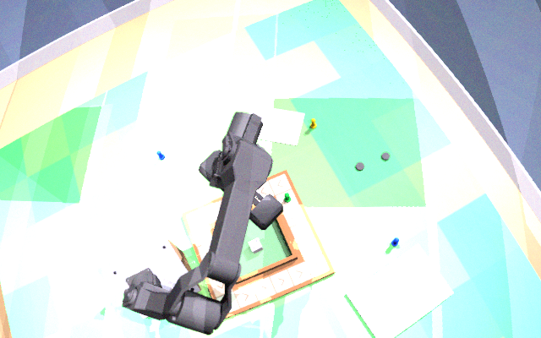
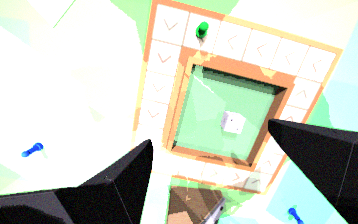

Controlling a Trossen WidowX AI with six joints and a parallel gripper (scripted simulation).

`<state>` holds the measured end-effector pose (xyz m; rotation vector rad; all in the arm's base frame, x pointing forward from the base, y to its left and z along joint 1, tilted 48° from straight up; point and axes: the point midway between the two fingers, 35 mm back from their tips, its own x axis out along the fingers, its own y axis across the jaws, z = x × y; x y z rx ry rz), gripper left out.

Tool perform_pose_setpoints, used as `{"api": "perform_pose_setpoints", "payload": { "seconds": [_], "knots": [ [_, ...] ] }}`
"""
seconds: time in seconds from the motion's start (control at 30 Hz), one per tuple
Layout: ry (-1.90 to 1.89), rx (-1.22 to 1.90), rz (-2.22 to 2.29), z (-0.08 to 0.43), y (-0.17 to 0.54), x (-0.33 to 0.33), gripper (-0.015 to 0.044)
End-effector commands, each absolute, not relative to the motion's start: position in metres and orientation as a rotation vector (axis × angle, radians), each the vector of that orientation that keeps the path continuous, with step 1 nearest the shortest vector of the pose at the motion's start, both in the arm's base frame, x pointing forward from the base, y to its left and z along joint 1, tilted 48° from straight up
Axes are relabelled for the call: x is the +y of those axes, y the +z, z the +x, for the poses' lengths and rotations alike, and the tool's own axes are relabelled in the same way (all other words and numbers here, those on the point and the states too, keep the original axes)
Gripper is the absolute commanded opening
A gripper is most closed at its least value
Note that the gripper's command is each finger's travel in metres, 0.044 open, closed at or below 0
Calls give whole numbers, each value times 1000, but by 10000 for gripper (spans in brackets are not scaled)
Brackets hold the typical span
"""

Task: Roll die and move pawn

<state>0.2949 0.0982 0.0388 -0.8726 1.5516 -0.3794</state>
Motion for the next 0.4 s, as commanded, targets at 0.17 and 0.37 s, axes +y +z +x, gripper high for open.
{"api": "perform_pose_setpoints", "payload": {
  "seconds": [0.17,0.37],
  "knots": [
    [-404,1538,-844,281,44,101,440],
    [-404,1538,-844,281,44,101,440]
  ]
}}
